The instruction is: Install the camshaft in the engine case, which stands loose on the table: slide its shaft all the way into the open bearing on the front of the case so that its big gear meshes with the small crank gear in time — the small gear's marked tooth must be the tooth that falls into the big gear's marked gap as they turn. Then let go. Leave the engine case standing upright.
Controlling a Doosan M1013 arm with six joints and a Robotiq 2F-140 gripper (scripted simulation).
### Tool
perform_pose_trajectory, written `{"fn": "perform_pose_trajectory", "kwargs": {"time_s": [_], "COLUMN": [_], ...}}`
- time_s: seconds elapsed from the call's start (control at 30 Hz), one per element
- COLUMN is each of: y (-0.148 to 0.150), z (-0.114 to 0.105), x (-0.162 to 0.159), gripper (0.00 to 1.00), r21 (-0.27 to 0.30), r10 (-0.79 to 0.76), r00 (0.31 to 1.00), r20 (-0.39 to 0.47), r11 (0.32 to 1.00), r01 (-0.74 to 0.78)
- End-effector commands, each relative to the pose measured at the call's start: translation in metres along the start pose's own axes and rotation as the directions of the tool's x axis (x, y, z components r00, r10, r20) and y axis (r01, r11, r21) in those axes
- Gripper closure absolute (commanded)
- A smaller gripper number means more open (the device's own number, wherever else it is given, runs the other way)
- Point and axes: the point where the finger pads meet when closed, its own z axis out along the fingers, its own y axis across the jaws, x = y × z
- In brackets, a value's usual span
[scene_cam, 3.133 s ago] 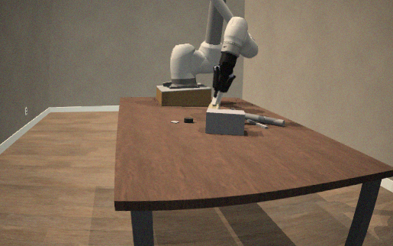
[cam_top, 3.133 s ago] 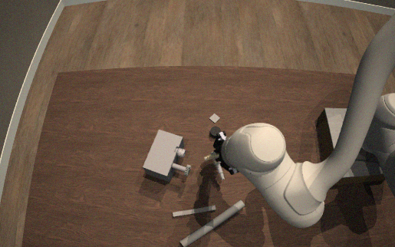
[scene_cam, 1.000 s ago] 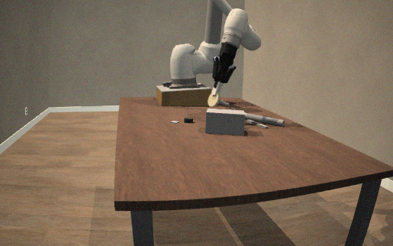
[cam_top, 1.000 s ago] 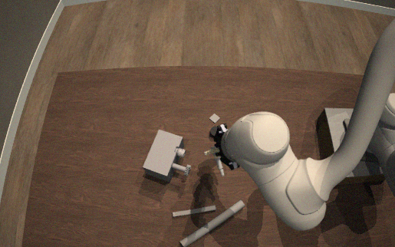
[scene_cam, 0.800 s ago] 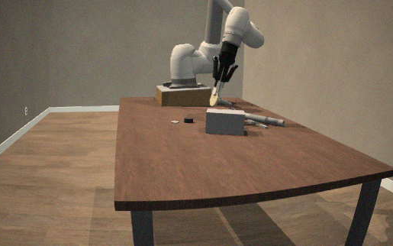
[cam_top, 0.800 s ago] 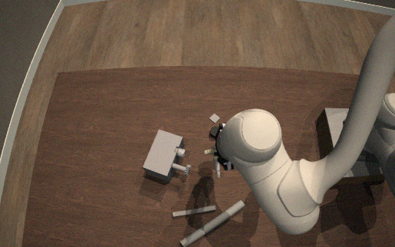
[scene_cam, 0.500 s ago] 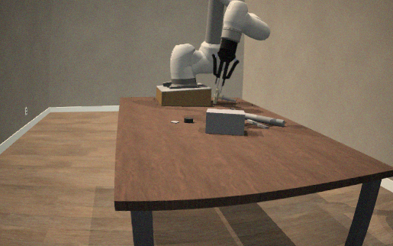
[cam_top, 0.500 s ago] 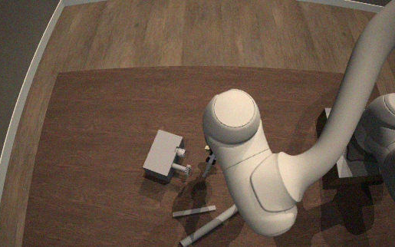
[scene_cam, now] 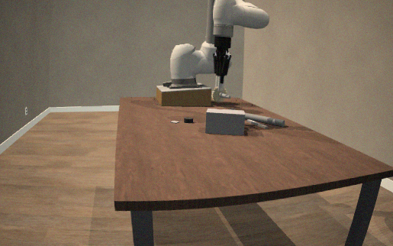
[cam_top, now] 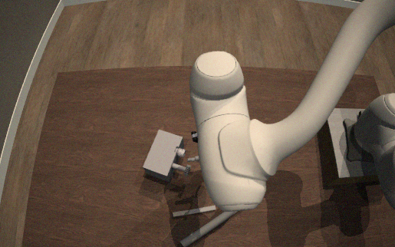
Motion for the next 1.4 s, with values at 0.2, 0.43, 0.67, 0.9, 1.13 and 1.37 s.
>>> {"fn": "perform_pose_trajectory", "kwargs": {"time_s": [0.2, 0.43, 0.67, 0.9, 1.13, 1.37], "y": [-0.001, -0.001, -0.002, -0.002, -0.003, -0.003], "z": [0.001, 0.011, 0.026, 0.042, 0.056, 0.062], "x": [0.0, 0.0, 0.0, -0.001, -0.001, -0.001], "gripper": [0.95, 0.95, 0.95, 0.95, 0.95, 0.95], "r21": [0.022, 0.023, 0.023, 0.023, 0.023, 0.023], "r10": [0.51, 0.51, 0.51, 0.51, 0.51, 0.51], "r00": [0.855, 0.855, 0.855, 0.855, 0.855, 0.855], "r20": [0.093, 0.093, 0.093, 0.093, 0.093, 0.093], "r11": [0.858, 0.858, 0.858, 0.858, 0.858, 0.858], "r01": [-0.514, -0.514, -0.514, -0.514, -0.514, -0.514]}}
